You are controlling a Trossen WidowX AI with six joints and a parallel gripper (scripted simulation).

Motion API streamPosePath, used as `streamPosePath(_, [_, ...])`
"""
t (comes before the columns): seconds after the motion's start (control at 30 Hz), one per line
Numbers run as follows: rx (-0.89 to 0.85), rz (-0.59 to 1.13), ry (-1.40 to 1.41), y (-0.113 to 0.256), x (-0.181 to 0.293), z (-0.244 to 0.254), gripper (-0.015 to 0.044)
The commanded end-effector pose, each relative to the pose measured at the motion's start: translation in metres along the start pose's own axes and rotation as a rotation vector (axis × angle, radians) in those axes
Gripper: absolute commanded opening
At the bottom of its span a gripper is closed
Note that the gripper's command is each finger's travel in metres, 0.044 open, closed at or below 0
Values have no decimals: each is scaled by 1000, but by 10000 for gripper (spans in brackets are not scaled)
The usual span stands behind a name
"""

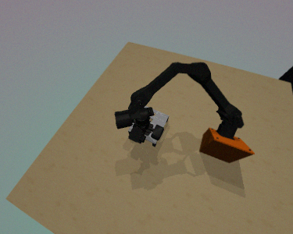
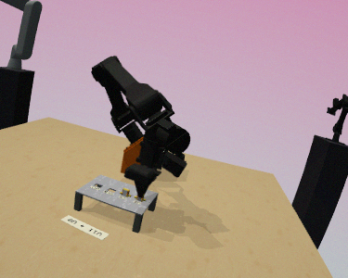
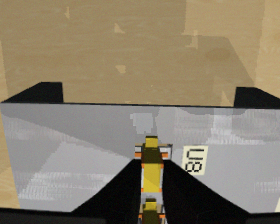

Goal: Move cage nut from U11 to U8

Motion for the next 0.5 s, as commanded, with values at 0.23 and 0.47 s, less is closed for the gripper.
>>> streamPosePath(0.23, [-3, 0, -1, -1, 0, -1, 26])
streamPosePath(0.47, [-3, 0, -1, -1, 0, -1, 26])
Point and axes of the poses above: the point midway between the two fingers, 35 mm back from their tips, its own y axis back along the fingers, its own z axis across the jaws, x = y × z, the point moved 4 cm from there along y, back along the fingers, and after that the axes turned 8 degrees about y, right-handed, at the moved point
